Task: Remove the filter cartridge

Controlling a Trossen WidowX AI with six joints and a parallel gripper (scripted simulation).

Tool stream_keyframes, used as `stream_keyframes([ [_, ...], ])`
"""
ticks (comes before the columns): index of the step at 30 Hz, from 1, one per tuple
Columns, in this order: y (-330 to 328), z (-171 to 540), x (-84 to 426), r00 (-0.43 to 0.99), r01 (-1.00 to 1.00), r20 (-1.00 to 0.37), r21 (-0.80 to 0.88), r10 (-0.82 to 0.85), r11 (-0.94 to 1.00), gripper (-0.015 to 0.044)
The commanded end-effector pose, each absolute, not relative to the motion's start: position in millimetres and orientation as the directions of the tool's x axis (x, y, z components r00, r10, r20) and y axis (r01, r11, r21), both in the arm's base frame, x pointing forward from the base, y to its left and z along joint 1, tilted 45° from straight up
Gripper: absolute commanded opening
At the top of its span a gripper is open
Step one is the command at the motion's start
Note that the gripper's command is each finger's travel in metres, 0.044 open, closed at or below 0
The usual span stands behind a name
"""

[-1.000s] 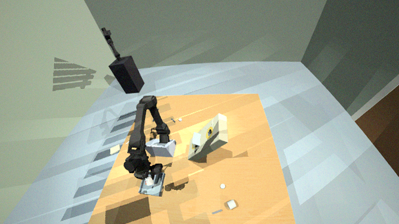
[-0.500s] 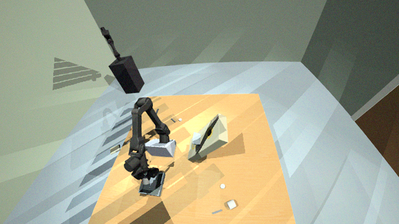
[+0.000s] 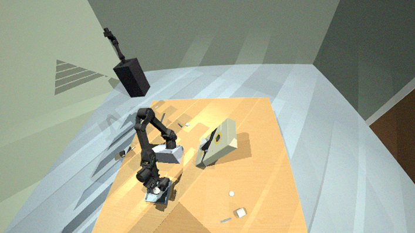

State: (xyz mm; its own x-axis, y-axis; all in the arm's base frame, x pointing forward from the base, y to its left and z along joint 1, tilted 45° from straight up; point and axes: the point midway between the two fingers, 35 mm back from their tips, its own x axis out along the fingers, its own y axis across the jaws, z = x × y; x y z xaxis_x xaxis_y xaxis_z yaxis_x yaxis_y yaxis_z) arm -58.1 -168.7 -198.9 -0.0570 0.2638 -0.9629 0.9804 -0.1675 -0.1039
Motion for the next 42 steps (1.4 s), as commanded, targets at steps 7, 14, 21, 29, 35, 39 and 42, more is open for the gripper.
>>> stream_keyframes([
  [7, -170.4, -198.3, -58.4, -0.058, 0.98, -0.964, -0.104, 0.261, -0.168, 0.021],
  [14, -170.4, -198.3, -58.4, -0.058, 0.98, -0.964, -0.104, 0.261, -0.168, 0.0394],
  [21, -202.6, -169.1, -60.7, -0.057, 0.98, -0.964, -0.104, 0.26, -0.168, 0.044],
  [29, -211.5, -159.3, -61.8, -0.061, 0.981, -0.964, -0.106, 0.258, -0.164, 0.044],
  [35, -211.5, -159.3, -61.8, -0.061, 0.981, -0.964, -0.106, 0.258, -0.164, 0.044],
  [39, -211.5, -159.3, -61.8, -0.061, 0.981, -0.964, -0.106, 0.258, -0.164, 0.044],
  [42, -211.5, -159.3, -61.8, -0.061, 0.981, -0.964, -0.106, 0.258, -0.164, 0.044],
])
